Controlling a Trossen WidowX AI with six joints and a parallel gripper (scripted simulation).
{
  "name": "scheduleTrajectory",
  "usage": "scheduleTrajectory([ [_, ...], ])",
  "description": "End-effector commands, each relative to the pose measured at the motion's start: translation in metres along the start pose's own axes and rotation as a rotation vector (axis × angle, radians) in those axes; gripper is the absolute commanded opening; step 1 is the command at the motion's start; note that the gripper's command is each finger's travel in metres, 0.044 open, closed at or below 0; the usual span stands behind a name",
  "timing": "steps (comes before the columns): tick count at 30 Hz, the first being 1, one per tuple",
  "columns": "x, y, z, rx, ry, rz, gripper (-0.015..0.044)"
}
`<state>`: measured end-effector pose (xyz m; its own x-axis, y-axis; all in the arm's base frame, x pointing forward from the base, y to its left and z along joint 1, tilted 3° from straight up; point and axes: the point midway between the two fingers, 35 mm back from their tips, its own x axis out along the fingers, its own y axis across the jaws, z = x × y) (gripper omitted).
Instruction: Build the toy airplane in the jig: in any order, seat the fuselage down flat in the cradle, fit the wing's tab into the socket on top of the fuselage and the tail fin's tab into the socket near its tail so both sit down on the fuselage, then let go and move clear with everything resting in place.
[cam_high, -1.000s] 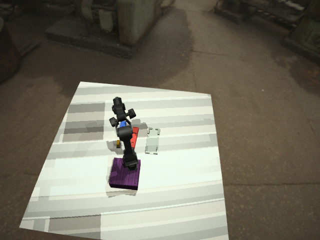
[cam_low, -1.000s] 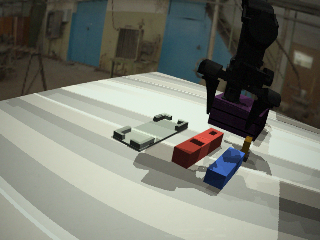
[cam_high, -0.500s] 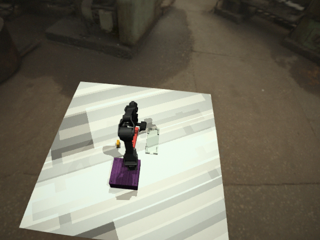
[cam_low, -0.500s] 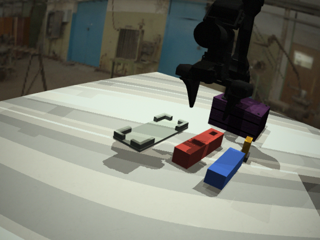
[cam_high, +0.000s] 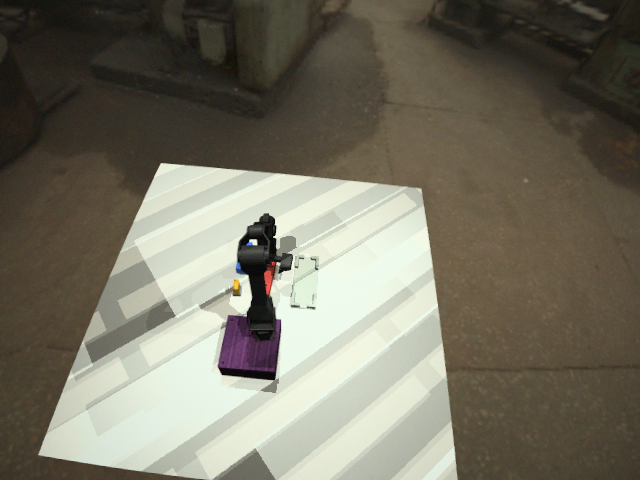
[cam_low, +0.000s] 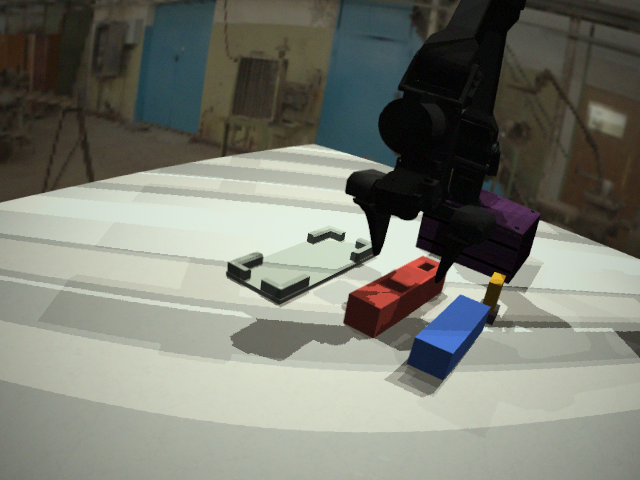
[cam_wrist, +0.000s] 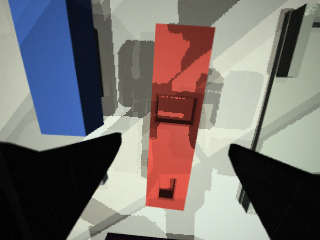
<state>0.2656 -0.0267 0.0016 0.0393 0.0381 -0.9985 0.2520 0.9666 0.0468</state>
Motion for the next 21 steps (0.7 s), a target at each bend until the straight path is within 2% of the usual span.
scheduleTrajectory([
  [1,0.007,0.001,-0.001,0.004,0.005,0.004,0.044],
  [21,0.039,0.001,-0.001,0.004,0.005,0.004,0.044],
])
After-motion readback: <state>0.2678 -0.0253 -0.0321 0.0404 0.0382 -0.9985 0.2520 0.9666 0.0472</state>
